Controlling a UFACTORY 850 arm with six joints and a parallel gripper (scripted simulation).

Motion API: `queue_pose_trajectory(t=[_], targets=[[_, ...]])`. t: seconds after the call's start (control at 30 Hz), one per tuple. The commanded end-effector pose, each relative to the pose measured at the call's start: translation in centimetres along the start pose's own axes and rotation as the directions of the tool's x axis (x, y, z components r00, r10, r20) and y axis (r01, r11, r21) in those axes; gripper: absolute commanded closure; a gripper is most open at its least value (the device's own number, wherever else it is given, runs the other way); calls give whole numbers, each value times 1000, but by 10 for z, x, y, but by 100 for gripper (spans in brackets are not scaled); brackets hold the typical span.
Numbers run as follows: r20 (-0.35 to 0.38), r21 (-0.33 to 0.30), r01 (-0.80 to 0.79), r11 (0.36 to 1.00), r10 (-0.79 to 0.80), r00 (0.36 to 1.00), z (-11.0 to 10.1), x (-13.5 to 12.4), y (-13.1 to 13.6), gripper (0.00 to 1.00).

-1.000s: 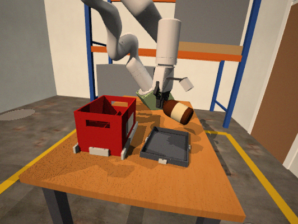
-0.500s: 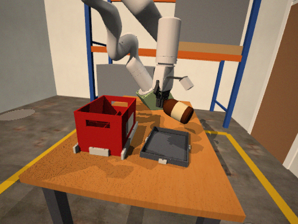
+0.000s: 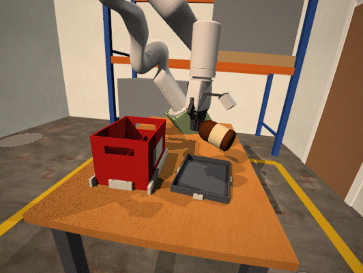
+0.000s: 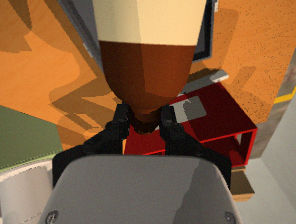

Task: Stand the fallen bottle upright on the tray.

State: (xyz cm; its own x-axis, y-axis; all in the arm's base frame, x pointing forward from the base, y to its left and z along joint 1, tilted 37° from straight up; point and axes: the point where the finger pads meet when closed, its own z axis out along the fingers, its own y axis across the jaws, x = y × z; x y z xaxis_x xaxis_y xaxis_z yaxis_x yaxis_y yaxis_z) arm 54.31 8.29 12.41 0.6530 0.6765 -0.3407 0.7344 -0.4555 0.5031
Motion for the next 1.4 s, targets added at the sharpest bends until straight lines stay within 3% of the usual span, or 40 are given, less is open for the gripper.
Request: queue_pose_trajectory(t=[0.0, 0.37, 1.0, 1.37], targets=[[-2, -1, -1, 1000, 1, 1000, -1, 1, 0, 100], [-2, -1, 15, 1000, -15, 1000, -1, 1, 0, 100], [-1, -1, 236, 972, -236, 972, -1, 1, 0, 100], [-1, -1, 258, 966, -258, 966, -1, 1, 0, 100]])
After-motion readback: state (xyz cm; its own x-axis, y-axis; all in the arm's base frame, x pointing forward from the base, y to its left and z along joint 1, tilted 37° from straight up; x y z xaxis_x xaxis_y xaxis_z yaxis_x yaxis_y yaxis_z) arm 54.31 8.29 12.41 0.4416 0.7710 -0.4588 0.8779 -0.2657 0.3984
